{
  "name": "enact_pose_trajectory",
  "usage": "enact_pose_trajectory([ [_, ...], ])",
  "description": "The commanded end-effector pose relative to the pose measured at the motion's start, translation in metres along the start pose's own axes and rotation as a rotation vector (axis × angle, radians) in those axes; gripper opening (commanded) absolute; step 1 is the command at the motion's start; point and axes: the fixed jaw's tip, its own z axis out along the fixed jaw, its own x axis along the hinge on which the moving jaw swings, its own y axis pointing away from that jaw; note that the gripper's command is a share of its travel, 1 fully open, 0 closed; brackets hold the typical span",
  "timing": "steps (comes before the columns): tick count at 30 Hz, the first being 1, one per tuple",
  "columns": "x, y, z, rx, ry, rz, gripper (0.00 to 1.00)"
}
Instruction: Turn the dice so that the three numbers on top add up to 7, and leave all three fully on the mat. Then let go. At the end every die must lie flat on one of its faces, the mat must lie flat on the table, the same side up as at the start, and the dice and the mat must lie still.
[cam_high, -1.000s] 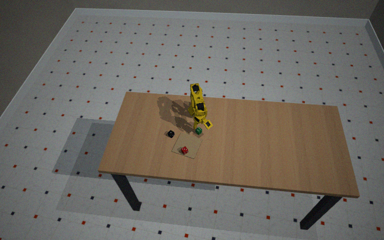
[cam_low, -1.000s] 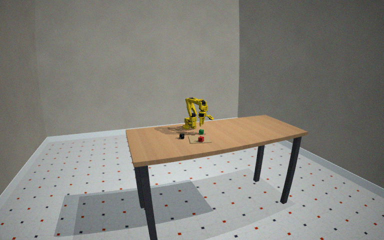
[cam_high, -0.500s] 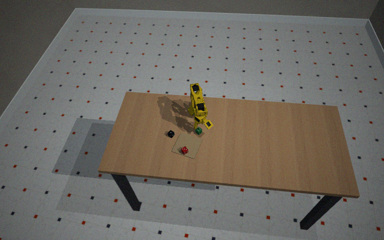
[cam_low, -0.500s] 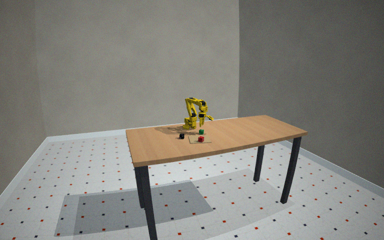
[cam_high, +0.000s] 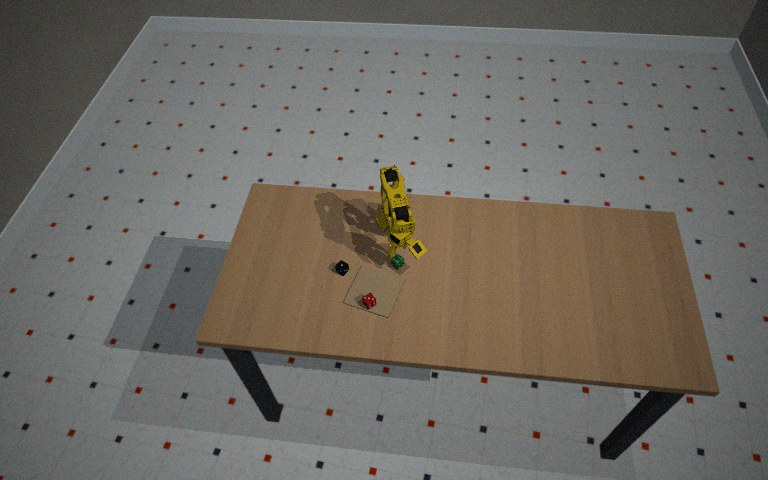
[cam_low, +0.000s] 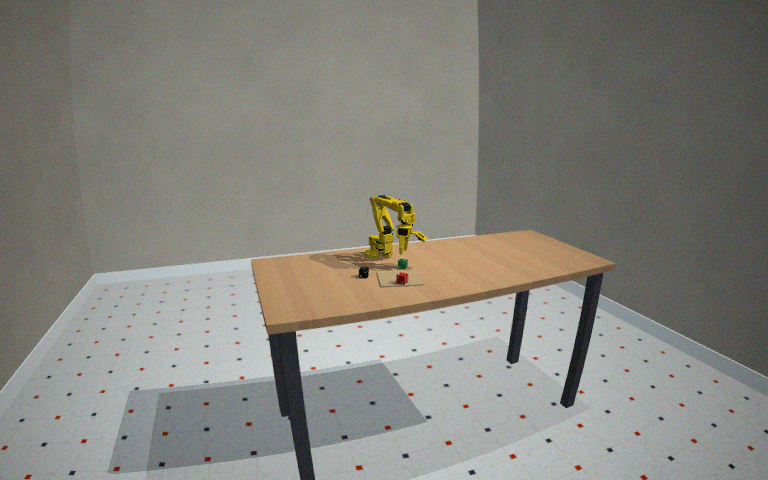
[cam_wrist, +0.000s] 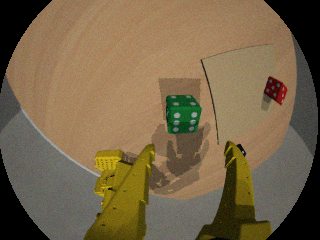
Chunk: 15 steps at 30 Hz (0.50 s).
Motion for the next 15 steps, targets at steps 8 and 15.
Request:
enact_pose_trajectory([
  [8,-0.0043,-0.0008,0.0003,0.021,-0.035,-0.023,0.35],
  [15,-0.0052,-0.0013,0.0064,0.021,-0.035,-0.023,0.35],
])
